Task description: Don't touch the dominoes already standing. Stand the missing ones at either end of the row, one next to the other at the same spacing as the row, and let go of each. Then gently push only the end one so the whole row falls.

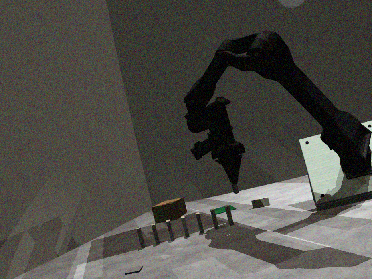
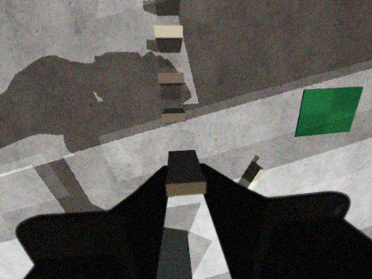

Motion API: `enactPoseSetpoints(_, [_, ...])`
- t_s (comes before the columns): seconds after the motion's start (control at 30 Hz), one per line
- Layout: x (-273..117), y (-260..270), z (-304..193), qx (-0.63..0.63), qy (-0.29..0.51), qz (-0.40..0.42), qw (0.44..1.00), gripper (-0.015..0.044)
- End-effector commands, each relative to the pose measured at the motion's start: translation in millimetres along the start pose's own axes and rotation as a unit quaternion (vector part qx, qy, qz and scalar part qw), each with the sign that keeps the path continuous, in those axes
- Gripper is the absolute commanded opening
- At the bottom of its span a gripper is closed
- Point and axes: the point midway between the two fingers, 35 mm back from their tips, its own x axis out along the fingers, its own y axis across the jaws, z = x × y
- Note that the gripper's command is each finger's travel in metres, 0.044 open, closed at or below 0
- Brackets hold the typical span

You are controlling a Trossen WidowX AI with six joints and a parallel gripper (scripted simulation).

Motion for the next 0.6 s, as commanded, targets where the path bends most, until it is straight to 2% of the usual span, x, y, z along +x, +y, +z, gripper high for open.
enactPoseSetpoints(0.0, [19.2,0.9,0.3,0.002,-0.003,0.002,1.0,0.0107])
enactPoseSetpoints(0.37, [68.3,7.2,-4.2,0.001,-0.004,0.007,1.0,0.0107])
enactPoseSetpoints(0.57, [71.2,7.8,-4.7,0.001,-0.004,0.007,1.0,0.0107])
